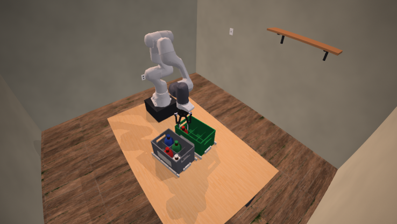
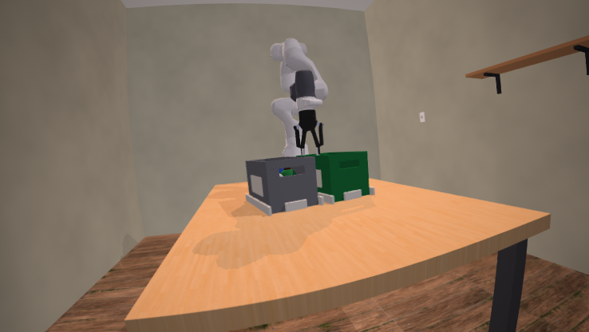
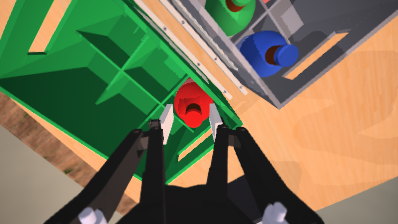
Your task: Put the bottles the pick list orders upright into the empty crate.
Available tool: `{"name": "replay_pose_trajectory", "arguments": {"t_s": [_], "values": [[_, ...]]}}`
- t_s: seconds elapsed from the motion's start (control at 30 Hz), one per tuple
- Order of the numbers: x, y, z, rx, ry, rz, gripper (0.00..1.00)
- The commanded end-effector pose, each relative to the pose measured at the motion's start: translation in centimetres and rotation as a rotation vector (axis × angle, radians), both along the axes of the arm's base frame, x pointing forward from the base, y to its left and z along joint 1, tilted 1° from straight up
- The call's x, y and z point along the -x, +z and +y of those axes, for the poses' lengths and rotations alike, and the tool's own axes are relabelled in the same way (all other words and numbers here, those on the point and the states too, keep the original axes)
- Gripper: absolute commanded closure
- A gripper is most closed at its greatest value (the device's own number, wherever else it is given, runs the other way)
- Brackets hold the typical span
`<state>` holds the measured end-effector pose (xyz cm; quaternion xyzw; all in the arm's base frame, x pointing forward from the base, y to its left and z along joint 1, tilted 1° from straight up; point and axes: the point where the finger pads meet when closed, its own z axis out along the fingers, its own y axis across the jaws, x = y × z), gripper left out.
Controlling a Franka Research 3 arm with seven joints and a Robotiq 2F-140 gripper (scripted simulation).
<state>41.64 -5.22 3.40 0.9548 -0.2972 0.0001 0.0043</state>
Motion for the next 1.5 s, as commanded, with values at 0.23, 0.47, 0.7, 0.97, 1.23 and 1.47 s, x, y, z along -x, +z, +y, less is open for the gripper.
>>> {"name": "replay_pose_trajectory", "arguments": {"t_s": [0.23,0.47,0.7,0.97,1.23,1.47], "values": [[-0.1,0.0,-0.2,0.002,-0.009,-0.003,0.62],[-0.1,0.0,-0.2,0.002,-0.009,-0.003,0.62],[-0.1,0.0,-0.2,0.002,-0.009,-0.003,0.62],[-0.1,0.0,-0.2,0.002,-0.009,-0.003,0.62],[-0.1,0.0,-0.2,0.002,-0.009,-0.003,0.62],[-0.1,1.6,-0.2,0.002,-0.009,-0.003,0.62]]}}
